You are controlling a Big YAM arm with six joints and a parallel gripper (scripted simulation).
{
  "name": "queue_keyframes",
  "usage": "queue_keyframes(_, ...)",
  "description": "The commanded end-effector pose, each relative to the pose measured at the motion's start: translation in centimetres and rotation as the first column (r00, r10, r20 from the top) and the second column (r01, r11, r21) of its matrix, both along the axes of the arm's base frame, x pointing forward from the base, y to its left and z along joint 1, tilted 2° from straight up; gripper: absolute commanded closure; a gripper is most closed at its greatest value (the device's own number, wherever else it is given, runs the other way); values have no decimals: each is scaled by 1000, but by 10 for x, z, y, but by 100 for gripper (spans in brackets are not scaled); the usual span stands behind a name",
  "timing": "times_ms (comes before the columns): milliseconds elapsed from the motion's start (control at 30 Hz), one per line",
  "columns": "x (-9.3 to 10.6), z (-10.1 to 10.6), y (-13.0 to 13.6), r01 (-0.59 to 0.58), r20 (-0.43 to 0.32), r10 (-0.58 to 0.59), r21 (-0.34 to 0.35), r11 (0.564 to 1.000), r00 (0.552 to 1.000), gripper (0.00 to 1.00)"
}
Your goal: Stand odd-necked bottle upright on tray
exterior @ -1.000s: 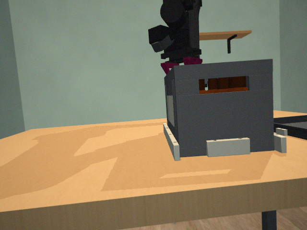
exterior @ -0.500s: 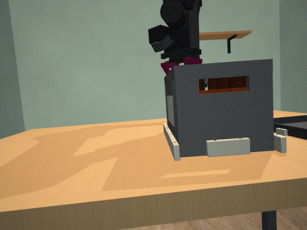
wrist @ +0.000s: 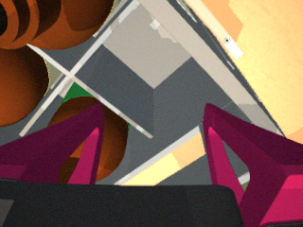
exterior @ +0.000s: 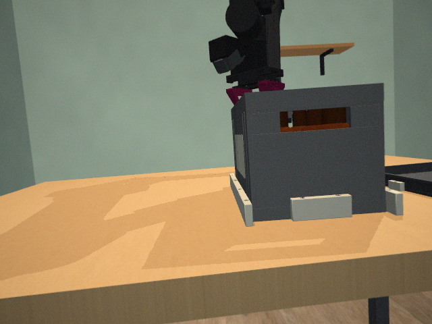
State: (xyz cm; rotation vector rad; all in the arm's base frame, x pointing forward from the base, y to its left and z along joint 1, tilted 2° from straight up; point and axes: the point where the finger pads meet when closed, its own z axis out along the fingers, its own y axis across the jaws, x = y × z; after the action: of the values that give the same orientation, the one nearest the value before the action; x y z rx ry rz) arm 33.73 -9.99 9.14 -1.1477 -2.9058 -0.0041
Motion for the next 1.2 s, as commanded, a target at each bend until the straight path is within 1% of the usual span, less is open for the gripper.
queue_keyframes(0, -4, -8, -1, 0, -13, 0, 6, 1000, 1000, 39)
queue_keyframes(33, -4, -8, -1, 0, -13, 0, 6, 1000, 1000, 100)
queue_keyframes(1167, -4, -8, -1, 0, -13, 0, 6, 1000, 1000, 100)
